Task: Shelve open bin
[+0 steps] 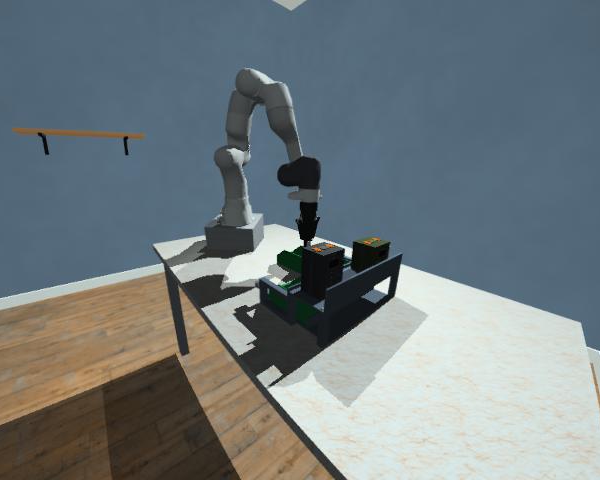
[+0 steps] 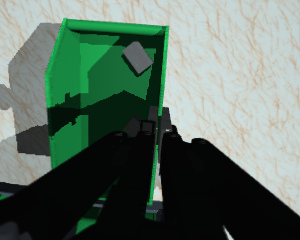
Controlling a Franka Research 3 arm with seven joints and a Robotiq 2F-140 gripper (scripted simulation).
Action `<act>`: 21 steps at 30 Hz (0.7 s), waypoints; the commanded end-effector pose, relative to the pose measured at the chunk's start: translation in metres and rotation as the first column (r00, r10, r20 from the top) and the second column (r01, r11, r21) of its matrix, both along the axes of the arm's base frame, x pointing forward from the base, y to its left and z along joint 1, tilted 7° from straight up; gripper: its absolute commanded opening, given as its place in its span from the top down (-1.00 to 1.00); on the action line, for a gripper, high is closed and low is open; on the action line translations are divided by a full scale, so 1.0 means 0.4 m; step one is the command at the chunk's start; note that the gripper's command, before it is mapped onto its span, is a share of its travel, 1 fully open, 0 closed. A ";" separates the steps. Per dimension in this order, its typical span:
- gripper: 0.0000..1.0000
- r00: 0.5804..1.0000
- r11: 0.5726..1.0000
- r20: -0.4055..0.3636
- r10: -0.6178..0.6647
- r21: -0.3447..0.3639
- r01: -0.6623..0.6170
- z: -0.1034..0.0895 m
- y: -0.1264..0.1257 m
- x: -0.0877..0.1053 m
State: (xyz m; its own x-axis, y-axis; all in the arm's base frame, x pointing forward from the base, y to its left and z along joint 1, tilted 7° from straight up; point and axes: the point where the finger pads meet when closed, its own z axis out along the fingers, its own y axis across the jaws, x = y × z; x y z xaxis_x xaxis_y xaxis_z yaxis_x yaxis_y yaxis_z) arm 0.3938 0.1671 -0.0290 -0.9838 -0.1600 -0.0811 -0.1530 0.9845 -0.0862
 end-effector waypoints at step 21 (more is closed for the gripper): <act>1.00 1.000 1.000 0.000 0.004 0.000 -0.004 0.055 0.005 -0.005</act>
